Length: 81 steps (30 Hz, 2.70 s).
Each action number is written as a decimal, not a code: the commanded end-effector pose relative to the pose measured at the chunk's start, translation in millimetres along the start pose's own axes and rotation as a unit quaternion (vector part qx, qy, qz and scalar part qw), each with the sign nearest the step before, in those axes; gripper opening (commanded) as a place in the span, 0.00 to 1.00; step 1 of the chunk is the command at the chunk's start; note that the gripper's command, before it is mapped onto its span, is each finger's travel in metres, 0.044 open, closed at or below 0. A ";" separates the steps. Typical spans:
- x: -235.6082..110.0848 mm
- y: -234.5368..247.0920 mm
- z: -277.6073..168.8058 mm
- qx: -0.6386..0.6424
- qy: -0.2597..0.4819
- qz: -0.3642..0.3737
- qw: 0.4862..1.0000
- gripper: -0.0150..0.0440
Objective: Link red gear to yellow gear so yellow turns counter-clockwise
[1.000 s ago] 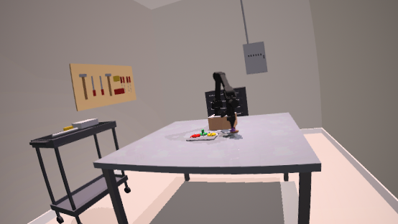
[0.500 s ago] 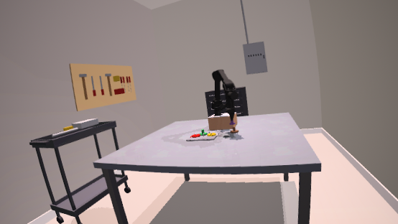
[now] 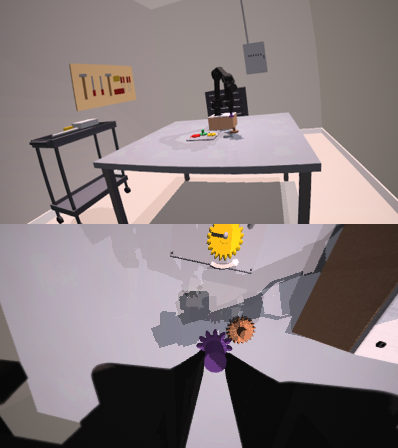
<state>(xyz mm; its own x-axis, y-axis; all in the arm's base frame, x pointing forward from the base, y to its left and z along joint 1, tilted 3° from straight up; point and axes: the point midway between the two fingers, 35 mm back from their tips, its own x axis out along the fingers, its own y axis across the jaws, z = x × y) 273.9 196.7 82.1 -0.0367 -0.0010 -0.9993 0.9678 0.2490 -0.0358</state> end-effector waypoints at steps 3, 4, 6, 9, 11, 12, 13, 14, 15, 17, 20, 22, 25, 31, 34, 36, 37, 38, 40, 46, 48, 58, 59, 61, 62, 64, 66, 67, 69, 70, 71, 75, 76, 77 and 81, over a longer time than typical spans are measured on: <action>-10.7 0.6 -0.6 0.002 0.005 0.008 1.000 0.25; -10.1 0.8 0.7 0.002 0.005 0.008 1.000 0.25; -8.1 1.4 5.5 0.002 0.004 0.008 1.000 0.25; -4.8 2.1 13.4 0.002 0.004 0.008 1.000 0.25; -2.6 2.4 18.7 0.002 0.004 0.008 1.000 0.25; -1.4 2.6 21.3 0.002 0.004 0.008 1.000 0.25; -0.3 2.7 23.9 0.002 0.004 0.008 1.000 0.25; 0.8 2.8 26.6 0.002 0.003 0.008 1.000 0.25; 1.9 2.8 29.2 0.002 0.003 0.008 1.000 0.25; 4.1 2.8 34.4 0.002 0.003 0.008 1.000 0.25; 7.4 2.7 42.2 0.002 0.003 0.008 1.000 0.25; 9.6 2.4 47.4 0.002 0.003 0.009 1.000 0.25; 13.0 1.8 55.1 0.002 0.002 0.009 1.000 0.25; 19.6 -0.1 70.4 0.002 0.002 0.009 1.000 0.25; 23.0 -1.4 77.9 0.002 0.001 0.009 1.000 0.25; 25.2 -2.4 82.9 0.002 0.001 0.009 1.000 0.25; 26.3 -2.9 85.3 0.002 0.001 0.009 1.000 0.25; 27.4 -3.5 87.8 0.002 0.001 0.009 1.000 0.25; 29.6 -4.7 92.7 0.002 0.001 0.009 1.000 0.25; 36.2 -8.9 107.1 0.002 0.000 0.008 1.000 0.25; 38.4 -10.5 111.8 0.002 0.000 0.008 1.000 0.25; 49.4 -19.9 134.5 0.002 -0.001 0.008 1.000 0.25; 50.4 -21.0 136.6 0.002 -0.001 0.008 1.000 0.25; 52.6 -23.2 141.0 0.002 -0.001 0.008 1.000 0.25; 53.7 -24.4 143.1 0.002 -0.001 0.008 1.000 0.25; 55.9 -26.7 147.3 0.002 -0.002 0.007 1.000 0.25; 58.0 -29.1 151.4 0.002 -0.002 0.007 1.000 0.25; 59.1 -30.4 153.5 0.002 -0.002 0.007 1.000 0.25; 61.2 -32.9 157.5 0.002 -0.002 0.007 1.000 0.25; 62.3 -34.2 159.5 0.002 -0.002 0.007 1.000 0.25; 63.4 -35.5 161.5 0.002 -0.002 0.007 1.000 0.25; 67.7 -41.0 169.2 0.002 -0.002 0.006 1.000 0.25; 68.7 -42.4 171.1 0.002 -0.002 0.006 1.000 0.25; 69.8 -43.9 172.9 0.002 -0.003 0.006 1.000 0.25; 74.0 -49.8 180.1 0.002 -0.003 0.006 1.000 0.25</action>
<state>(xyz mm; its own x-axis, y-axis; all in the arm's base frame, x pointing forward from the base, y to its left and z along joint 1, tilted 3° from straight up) 271.3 15.7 9.6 -0.0293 0.0006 -0.9996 0.9702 0.2406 -0.0283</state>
